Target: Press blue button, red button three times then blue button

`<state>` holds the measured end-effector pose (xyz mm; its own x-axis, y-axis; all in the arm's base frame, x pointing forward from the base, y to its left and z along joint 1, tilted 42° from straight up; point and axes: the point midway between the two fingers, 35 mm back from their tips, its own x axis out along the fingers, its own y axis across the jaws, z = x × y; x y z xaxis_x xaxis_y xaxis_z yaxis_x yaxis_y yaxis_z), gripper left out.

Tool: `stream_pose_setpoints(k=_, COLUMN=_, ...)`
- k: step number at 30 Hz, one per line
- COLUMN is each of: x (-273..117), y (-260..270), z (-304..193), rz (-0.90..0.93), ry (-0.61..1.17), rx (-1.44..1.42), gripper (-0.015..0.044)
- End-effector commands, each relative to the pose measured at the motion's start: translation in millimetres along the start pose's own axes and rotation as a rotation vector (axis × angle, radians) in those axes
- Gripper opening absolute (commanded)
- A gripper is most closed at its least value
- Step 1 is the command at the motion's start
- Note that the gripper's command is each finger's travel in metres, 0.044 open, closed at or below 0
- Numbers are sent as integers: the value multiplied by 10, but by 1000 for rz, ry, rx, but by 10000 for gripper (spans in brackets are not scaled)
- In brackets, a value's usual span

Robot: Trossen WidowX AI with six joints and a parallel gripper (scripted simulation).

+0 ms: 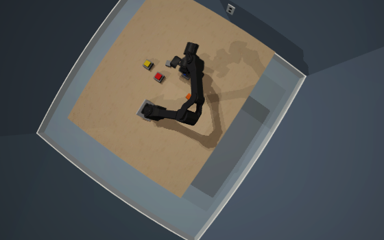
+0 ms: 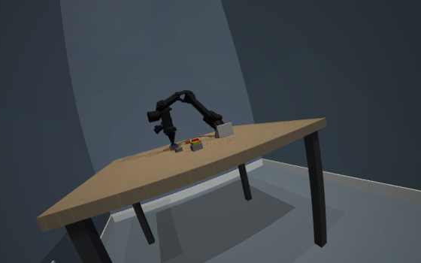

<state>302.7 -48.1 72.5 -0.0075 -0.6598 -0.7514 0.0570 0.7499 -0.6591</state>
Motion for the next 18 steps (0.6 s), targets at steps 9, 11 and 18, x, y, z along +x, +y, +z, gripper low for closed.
stream_pose_setpoints(k=9, x=23, y=1, z=-19, rz=-5, ry=4, rx=-10, gripper=20)
stream_pose_setpoints(k=11, x=23, y=1, z=-19, rz=-5, ry=4, rx=-10, gripper=20)
stream_pose_setpoints(k=18, x=-281, y=5, z=-15, rz=-4, ry=4, rx=-10, gripper=20)
